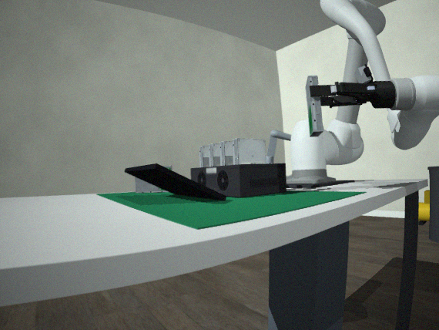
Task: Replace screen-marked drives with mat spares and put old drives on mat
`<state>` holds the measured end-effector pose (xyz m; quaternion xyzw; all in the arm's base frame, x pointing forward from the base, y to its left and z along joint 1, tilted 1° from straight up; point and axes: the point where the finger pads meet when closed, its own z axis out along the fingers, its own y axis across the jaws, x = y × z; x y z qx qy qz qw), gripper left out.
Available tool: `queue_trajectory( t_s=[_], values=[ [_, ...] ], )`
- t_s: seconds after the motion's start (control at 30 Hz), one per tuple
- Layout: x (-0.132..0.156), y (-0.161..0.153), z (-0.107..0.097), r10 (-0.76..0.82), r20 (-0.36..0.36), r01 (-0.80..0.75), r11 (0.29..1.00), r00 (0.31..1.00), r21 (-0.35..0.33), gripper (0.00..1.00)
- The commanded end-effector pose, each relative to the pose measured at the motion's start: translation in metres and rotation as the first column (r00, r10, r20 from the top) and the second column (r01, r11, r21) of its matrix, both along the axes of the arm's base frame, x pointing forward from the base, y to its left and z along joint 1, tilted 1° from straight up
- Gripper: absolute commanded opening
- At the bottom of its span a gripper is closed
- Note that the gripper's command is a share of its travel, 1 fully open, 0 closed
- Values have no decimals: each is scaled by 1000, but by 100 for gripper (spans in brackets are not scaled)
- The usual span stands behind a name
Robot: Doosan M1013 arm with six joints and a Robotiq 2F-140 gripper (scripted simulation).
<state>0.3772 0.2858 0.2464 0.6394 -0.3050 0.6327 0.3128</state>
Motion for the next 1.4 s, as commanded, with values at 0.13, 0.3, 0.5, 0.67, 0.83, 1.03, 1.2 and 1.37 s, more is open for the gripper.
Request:
queue_trajectory(
  t_s=[0.13, 0.3, 0.5, 0.67, 0.83, 1.03, 1.2, 1.37],
  values=[
    [0, 0, -7, 0, 1, 0, 1000, 1000, 1, 10],
    [0, 0, -15, 0, 1, 0, 1000, 1000, 1, 10],
    [0, 0, -23, 0, 1, 0, 1000, 1000, 1, 10],
    [0, 0, -30, 0, 1, 0, 1000, 1000, 1, 10],
    [0, 0, -39, 0, 1, 0, 1000, 1000, 1, 10],
    [-1, 0, -50, 0, 1, 0, 1000, 1000, 1, 10],
    [-1, 0, -55, 0, 1, 0, 1000, 1000, 1, 10],
    [-1, 0, -65, 0, 1, 0, 1000, 1000, 1, 10]
  ],
)
